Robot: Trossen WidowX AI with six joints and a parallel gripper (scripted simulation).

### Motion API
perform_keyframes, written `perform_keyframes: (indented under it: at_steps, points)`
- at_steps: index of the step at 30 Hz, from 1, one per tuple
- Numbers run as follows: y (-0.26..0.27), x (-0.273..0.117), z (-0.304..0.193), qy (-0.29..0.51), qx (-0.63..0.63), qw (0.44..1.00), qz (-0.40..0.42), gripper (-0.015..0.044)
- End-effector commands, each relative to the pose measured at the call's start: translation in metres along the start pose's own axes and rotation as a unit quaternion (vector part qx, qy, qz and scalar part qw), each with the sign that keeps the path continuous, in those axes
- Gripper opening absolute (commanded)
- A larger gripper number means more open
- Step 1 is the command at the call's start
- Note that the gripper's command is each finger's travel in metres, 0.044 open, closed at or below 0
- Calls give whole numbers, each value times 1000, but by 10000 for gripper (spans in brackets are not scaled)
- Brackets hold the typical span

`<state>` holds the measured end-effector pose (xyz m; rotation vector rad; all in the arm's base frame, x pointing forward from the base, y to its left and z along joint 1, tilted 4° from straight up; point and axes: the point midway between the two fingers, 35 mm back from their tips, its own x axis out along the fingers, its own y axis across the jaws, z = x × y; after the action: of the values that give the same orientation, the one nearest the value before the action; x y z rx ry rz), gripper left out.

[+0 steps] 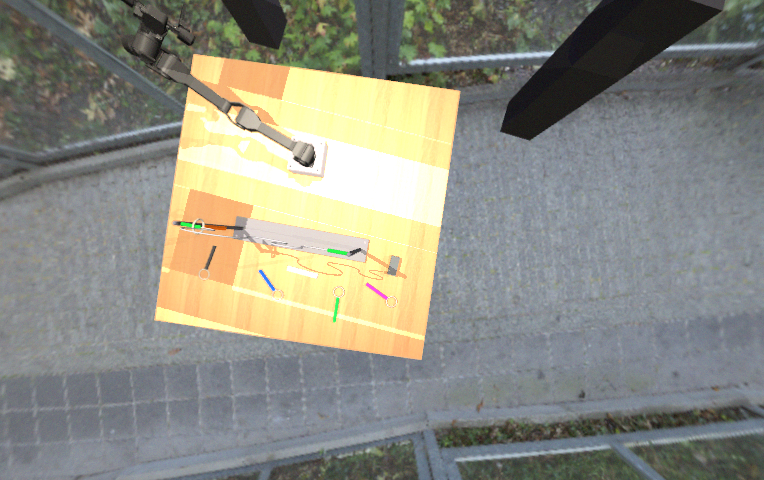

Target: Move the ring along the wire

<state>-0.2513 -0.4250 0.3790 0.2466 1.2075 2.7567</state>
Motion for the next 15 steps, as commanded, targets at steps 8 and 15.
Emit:
perform_keyframes:
  at_steps: [8, 15]
  points:
    - [-4, 55, 72, -57, -18, 998, -25, 190]
    - [-20, 100, 159, -123, -41, 990, -57, 160]
